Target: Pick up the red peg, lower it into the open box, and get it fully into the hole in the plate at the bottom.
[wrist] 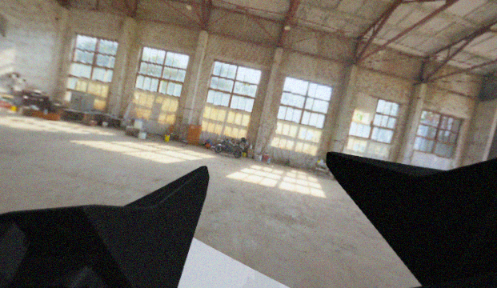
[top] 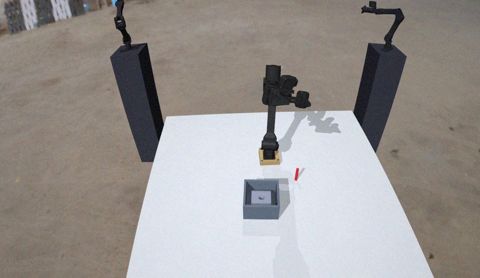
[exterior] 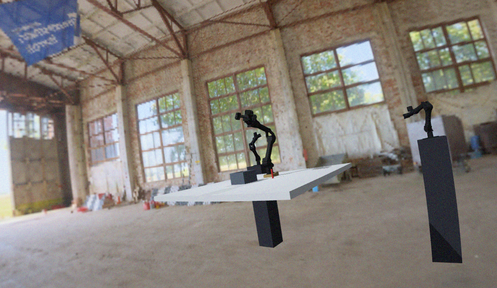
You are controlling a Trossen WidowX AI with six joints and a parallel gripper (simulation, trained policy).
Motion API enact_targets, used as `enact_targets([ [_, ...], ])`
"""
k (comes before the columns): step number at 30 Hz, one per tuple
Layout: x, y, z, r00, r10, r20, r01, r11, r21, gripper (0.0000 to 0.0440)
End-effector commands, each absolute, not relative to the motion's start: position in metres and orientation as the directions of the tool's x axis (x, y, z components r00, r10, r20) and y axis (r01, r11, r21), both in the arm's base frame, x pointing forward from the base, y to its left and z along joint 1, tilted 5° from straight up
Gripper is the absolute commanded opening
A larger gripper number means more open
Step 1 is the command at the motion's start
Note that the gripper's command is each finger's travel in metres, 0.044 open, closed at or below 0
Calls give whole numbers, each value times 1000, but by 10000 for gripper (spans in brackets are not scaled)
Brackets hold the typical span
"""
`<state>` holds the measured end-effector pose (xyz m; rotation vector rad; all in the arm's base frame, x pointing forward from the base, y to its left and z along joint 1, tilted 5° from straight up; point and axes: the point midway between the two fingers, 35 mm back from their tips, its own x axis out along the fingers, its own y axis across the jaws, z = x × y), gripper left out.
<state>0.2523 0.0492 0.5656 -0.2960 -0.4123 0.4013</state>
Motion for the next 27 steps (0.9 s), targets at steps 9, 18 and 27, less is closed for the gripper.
enact_targets([
  [9,287,62,494,901,420,110,-419,907,-38,440],
  [18,299,78,435,901,425,-84,-403,894,198,440],
  [27,298,95,373,856,427,-292,-299,869,394,440],
])
